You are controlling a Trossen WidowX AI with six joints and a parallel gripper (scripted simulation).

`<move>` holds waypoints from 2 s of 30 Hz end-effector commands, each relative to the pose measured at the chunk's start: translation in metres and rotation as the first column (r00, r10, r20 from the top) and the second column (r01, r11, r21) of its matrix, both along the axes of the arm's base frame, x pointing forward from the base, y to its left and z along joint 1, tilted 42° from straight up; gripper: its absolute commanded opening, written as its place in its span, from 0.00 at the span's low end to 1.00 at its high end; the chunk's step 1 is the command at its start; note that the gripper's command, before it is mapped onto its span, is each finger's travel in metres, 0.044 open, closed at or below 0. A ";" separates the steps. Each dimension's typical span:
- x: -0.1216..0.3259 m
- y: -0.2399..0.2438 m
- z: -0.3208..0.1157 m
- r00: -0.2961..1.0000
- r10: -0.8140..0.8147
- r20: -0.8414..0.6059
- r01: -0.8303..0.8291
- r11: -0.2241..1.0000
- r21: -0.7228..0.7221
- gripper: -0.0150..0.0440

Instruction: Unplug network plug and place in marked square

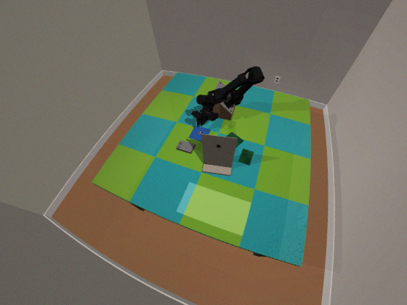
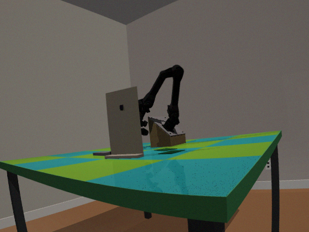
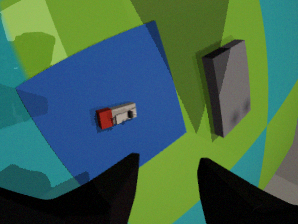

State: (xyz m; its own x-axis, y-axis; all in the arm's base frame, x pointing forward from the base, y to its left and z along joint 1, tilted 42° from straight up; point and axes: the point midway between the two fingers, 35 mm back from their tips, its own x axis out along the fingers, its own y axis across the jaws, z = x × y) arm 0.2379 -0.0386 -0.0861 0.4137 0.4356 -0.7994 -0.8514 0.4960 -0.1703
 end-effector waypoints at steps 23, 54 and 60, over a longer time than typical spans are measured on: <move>0.003 -0.022 0.029 1.000 0.003 0.006 -0.003 1.000 0.000 0.52; 0.015 -0.072 0.083 1.000 0.001 0.003 -0.001 1.000 -0.002 0.52; 0.016 -0.085 0.101 1.000 0.002 0.004 -0.002 1.000 -0.002 0.52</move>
